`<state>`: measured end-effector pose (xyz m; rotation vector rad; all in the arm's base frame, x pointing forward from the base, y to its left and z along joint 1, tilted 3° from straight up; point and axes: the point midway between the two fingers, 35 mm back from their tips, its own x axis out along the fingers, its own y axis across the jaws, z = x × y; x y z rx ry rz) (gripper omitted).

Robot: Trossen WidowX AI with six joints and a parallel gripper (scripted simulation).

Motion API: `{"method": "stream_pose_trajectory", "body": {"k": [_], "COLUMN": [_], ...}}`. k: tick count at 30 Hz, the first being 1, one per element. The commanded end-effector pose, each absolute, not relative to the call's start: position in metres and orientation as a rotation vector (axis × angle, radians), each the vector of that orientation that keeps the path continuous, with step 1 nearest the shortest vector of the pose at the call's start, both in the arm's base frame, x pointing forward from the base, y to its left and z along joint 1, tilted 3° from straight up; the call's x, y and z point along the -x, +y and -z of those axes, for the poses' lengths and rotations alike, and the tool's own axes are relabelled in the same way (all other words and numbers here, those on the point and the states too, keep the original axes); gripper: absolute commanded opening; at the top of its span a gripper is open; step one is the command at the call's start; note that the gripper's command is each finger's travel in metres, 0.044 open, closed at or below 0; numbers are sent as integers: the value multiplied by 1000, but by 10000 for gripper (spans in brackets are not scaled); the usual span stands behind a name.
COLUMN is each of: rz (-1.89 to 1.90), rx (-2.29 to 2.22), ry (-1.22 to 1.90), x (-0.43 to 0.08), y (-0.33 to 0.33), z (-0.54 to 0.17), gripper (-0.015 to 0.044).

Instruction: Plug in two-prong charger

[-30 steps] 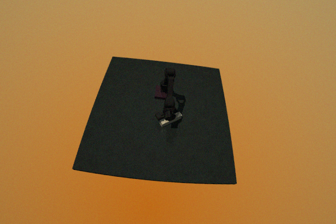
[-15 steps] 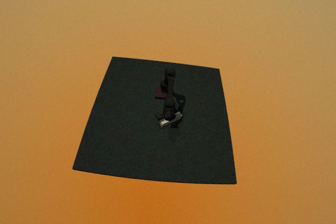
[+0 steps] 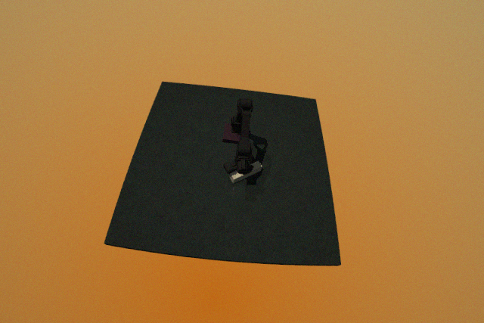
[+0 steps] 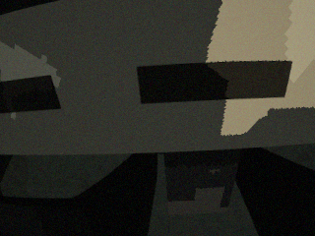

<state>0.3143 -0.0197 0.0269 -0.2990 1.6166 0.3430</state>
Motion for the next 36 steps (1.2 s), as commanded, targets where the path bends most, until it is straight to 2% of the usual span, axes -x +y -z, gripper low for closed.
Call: {"method": "stream_pose_trajectory", "body": {"k": [1, 7, 36], "rz": [-342, -342, -345], "rx": [300, 300, 299], "ry": [1615, 1614, 1594], "x": [-315, -315, -307], "y": [-20, -20, -23], "z": [-27, -27, -26], "gripper": [289, 440, 440]}}
